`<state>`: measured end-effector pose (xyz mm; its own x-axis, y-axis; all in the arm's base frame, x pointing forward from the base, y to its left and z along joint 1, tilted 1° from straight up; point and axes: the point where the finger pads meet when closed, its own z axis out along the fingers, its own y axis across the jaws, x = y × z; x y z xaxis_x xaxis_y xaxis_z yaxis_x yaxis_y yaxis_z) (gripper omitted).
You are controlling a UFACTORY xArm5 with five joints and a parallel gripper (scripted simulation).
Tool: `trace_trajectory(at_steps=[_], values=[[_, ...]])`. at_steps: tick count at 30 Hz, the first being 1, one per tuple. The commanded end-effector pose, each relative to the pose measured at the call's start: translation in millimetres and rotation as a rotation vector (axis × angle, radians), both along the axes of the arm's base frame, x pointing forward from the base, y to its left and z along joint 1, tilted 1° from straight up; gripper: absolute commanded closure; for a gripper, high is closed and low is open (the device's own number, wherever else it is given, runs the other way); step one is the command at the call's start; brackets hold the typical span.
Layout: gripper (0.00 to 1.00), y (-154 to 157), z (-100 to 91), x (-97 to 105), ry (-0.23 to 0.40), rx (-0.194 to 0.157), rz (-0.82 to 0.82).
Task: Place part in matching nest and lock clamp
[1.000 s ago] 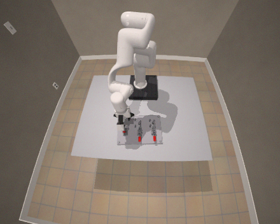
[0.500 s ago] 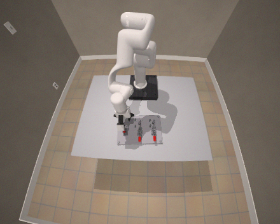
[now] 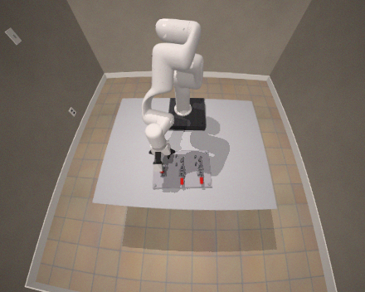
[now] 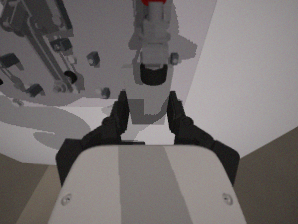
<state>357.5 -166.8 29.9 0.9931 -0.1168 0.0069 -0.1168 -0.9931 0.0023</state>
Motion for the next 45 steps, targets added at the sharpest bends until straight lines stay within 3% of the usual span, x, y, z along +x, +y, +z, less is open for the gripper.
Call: trace_trajectory(at_steps=[1, 15, 45], values=[[1.00, -1, -2.6, 2, -0.004, -0.002, 0.000], [1.00, -2, -22.9, 2, -0.004, -0.002, 0.000], [1.00, -2, -29.3, 3, -0.004, -0.002, 0.000]])
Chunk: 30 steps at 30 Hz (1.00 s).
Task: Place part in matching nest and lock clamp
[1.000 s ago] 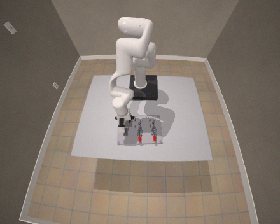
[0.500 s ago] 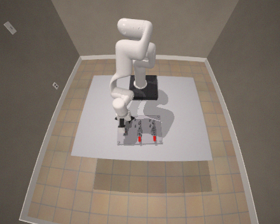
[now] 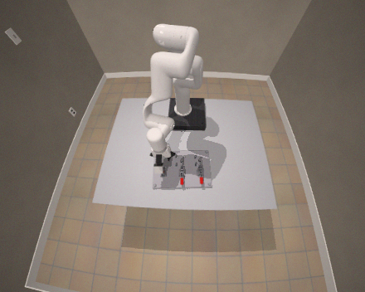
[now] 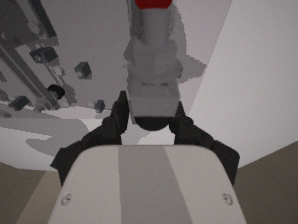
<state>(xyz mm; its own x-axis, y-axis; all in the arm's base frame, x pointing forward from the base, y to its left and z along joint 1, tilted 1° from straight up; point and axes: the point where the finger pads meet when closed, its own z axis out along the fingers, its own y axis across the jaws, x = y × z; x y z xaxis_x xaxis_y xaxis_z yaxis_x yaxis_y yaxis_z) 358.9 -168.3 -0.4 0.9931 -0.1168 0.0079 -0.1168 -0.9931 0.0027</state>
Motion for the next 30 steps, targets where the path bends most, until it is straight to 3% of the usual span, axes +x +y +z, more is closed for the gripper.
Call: trace_trajectory(at_steps=[1, 30], values=[[1.00, -0.5, 1.0, 1.2, -0.003, -0.001, 0.000], [1.00, -1.8, -3.0, 2.2, -0.003, -0.001, 0.000]])
